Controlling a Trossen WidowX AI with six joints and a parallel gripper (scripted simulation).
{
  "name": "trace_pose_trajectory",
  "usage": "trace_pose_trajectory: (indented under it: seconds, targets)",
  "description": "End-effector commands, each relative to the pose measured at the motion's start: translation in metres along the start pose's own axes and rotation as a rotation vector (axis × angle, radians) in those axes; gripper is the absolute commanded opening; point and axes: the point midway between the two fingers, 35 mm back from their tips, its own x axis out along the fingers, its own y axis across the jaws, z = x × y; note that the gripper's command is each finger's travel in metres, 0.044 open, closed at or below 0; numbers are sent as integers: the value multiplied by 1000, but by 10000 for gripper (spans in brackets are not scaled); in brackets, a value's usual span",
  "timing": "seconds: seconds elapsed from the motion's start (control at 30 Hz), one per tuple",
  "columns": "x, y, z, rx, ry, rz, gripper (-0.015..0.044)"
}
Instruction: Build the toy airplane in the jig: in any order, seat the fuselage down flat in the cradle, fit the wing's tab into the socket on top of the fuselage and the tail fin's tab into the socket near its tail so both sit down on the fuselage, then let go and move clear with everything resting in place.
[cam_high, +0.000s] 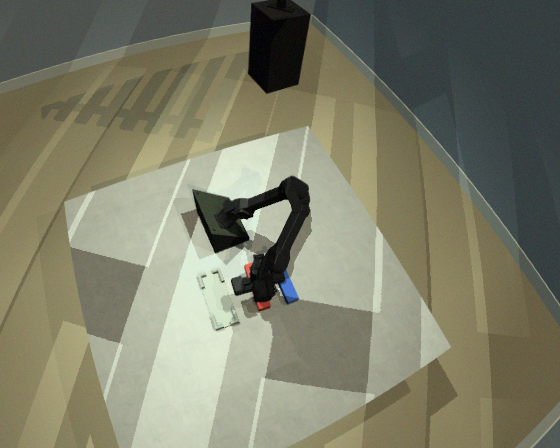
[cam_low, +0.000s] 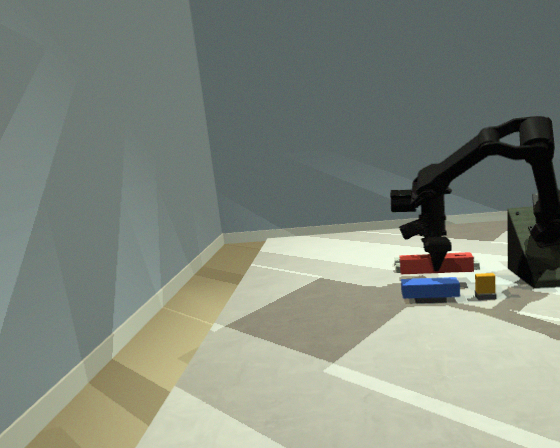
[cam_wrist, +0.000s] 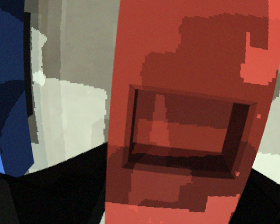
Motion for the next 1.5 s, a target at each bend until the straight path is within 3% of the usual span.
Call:
trace_pose_trajectory:
  seconds: [0.0, 0.83, 1.47]
  targets:
    - [-14, -1, 2, -5, -8, -6, 0]
    - [-90, 1, -6, -3, -6, 3, 0]
    - [-71, -48, 3, -17, -8, -2, 0]
